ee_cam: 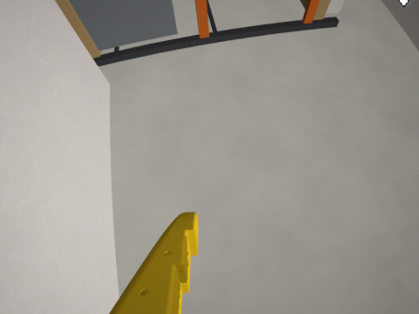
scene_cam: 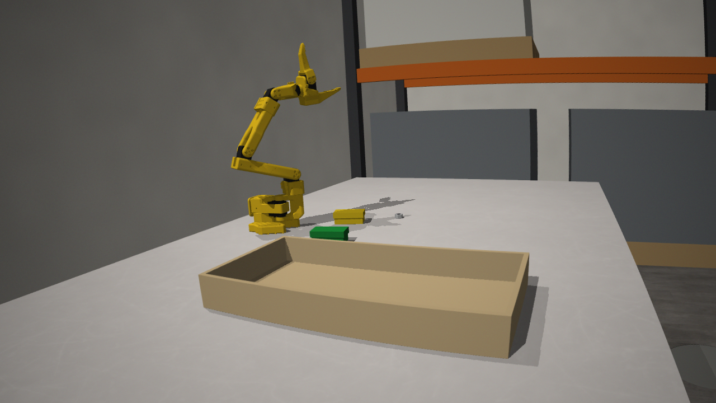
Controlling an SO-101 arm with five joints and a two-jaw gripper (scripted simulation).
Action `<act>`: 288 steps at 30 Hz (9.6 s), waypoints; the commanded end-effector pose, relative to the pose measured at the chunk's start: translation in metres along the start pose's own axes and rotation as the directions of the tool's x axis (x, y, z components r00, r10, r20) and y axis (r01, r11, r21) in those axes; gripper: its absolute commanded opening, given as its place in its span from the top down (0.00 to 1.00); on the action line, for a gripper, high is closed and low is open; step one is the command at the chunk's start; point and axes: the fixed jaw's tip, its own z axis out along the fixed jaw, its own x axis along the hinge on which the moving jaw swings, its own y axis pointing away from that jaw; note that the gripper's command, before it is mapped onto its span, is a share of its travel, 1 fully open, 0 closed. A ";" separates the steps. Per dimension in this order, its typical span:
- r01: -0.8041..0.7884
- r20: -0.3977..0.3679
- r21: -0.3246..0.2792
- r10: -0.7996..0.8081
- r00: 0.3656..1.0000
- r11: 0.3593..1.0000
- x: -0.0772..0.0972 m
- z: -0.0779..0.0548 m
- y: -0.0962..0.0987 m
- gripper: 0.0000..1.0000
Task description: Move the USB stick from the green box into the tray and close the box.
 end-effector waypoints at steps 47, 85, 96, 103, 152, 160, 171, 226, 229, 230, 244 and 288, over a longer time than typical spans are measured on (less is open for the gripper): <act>0.262 -0.139 -0.227 -0.297 0.945 0.938 0.038 0.016 0.027 0.09; 0.474 0.394 -0.880 -0.616 0.682 -0.038 0.192 -0.054 0.132 0.45; 0.550 0.592 -0.805 -0.345 0.728 -0.222 0.212 -0.108 0.163 0.57; 0.597 0.640 -0.767 -0.230 0.733 -0.233 0.214 -0.129 0.174 0.62; 0.706 0.716 -0.690 -0.009 0.698 -0.158 0.208 -0.169 0.196 0.71; 0.706 0.716 -0.690 -0.009 0.698 -0.158 0.209 -0.169 0.193 0.71; 0.706 0.716 -0.690 -0.009 0.698 -0.158 0.211 -0.169 0.190 0.71; 0.706 0.716 -0.690 -0.009 0.698 -0.158 0.216 -0.174 0.232 0.71; 0.706 0.716 -0.690 -0.009 0.698 -0.158 0.216 -0.174 0.234 0.71; 0.706 0.716 -0.690 -0.009 0.698 -0.158 0.216 -0.174 0.235 0.71; 0.706 0.716 -0.690 -0.009 0.698 -0.158 0.216 -0.174 0.236 0.71; 0.706 0.716 -0.690 -0.009 0.698 -0.158 0.216 -0.175 0.239 0.71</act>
